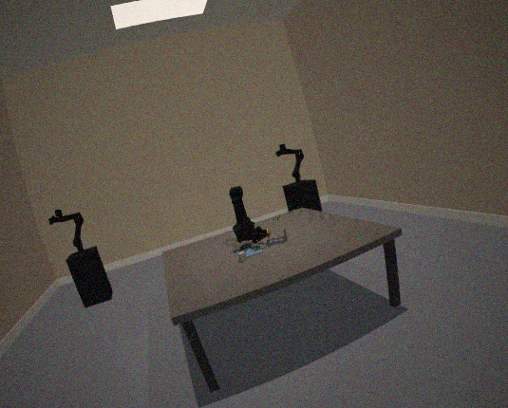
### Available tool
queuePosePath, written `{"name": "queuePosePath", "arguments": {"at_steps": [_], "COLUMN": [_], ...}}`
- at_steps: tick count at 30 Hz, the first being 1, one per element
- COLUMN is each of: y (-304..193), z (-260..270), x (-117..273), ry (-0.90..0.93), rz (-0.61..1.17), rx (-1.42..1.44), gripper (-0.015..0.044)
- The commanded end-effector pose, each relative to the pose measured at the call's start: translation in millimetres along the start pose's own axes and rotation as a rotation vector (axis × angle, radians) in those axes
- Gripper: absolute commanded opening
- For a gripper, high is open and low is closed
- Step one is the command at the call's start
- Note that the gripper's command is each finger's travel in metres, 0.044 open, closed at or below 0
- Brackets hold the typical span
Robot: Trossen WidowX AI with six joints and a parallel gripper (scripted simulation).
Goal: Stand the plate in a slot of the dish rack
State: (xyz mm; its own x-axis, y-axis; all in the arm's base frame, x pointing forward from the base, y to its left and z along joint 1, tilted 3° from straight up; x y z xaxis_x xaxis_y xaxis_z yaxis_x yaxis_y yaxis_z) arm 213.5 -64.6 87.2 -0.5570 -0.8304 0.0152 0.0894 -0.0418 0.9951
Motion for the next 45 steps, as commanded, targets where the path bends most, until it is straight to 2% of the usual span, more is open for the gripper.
{"name": "queuePosePath", "arguments": {"at_steps": [1,16,22,35,45], "y": [-4.4,-11.4,-31.4,-27.9,-28.5], "z": [2.3,10.8,7.9,8.7,8.6], "x": [-1.1,-3.8,-4.6,-4.3,-4.3], "ry": [-0.001,0.001,0.002,0.004,0.004], "rz": [0.001,0.0,-0.001,-0.001,-0.001], "rx": [-0.013,0.003,0.013,0.011,0.013], "gripper": [0.0,0.0,0.0,0.0,0.0263]}}
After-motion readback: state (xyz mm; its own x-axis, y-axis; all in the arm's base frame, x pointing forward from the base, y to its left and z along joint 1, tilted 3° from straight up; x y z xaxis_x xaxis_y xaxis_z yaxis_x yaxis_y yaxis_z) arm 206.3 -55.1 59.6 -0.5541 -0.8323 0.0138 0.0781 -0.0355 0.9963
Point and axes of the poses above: the point midway between the two fingers, 35 mm back from their tips, its own x axis back along the fingers, its own z axis across the jaws, y = z × x, the point moved 9 cm from there along x, back along the fingers, and after that the axes turned 9 degrees about -x, right-handed, at the moved point
